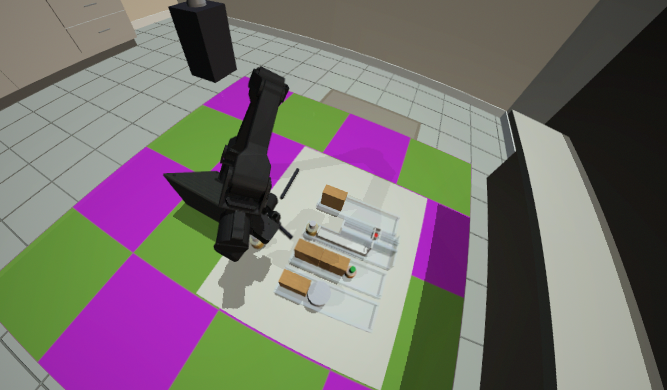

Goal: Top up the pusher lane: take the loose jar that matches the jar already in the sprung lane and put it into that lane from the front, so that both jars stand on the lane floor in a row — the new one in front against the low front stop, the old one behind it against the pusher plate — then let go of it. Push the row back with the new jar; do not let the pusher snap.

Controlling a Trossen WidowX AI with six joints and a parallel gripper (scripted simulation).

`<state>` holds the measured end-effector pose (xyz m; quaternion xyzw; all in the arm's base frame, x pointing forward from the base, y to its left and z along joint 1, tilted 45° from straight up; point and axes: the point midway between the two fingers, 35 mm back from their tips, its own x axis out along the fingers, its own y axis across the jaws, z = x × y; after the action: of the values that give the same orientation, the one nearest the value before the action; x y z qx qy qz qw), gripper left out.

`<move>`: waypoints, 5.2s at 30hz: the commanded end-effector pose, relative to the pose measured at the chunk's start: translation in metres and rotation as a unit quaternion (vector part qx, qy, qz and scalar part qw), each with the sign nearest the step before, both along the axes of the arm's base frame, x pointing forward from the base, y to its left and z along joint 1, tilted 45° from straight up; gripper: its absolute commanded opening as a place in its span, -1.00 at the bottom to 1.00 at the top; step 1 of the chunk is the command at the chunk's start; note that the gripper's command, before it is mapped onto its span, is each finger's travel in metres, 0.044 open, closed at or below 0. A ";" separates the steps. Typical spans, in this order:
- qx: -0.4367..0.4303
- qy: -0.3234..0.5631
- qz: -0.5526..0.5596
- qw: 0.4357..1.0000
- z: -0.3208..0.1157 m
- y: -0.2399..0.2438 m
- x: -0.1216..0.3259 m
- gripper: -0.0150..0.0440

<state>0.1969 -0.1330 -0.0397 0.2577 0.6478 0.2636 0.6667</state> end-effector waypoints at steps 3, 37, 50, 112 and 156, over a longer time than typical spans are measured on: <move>0.008 0.006 0.000 1.000 -0.009 0.012 -0.002 1.00; 0.008 0.005 0.000 1.000 -0.033 0.036 -0.001 0.20; 0.008 0.005 0.000 1.000 -0.028 0.030 0.000 -0.43; 0.011 -0.015 0.020 1.000 0.066 0.092 0.082 -0.49; 0.011 -0.015 0.020 1.000 0.065 0.094 0.095 -0.49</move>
<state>0.2864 -0.0379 0.0232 0.2497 0.6439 0.2878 0.6635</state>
